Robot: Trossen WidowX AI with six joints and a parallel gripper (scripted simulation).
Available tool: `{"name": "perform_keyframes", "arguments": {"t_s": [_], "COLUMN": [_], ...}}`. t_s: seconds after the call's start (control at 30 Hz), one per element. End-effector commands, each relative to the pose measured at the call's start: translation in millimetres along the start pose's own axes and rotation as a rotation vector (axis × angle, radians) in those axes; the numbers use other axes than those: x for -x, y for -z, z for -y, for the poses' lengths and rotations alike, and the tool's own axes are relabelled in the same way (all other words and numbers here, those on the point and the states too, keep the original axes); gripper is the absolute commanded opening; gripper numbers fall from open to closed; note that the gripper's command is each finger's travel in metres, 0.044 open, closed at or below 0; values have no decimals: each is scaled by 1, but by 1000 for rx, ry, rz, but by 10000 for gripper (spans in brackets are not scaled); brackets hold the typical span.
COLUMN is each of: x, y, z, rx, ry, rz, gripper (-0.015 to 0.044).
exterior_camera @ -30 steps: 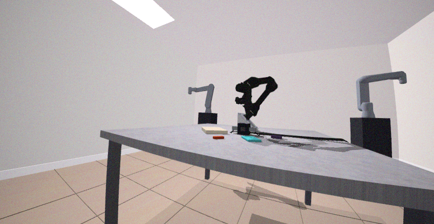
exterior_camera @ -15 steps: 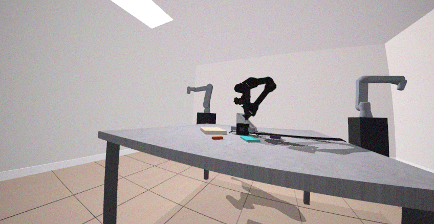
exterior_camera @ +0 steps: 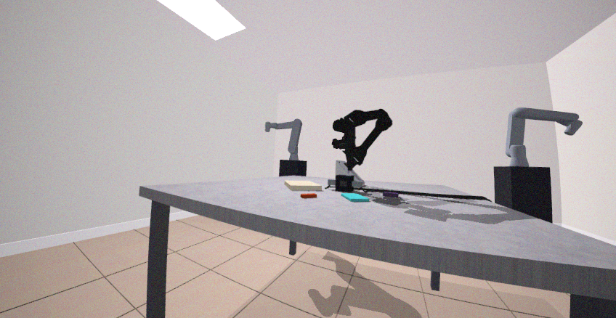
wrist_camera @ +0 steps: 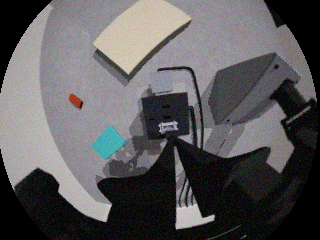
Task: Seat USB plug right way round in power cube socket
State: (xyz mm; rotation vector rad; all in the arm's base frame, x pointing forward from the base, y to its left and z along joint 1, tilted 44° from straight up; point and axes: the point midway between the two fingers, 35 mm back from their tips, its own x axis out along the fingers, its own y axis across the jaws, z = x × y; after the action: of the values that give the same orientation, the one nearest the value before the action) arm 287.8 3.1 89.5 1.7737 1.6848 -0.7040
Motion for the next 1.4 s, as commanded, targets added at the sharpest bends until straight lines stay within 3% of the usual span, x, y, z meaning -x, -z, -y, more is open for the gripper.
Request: {"name": "perform_keyframes", "arguments": {"t_s": [0.0, 1.37], "x": [-1, -6], "y": [0, 0], "z": [0, -1], "rx": [-4, -5], "ry": [-1, -1], "rz": [-3, -3], "gripper": [0, 0]}}
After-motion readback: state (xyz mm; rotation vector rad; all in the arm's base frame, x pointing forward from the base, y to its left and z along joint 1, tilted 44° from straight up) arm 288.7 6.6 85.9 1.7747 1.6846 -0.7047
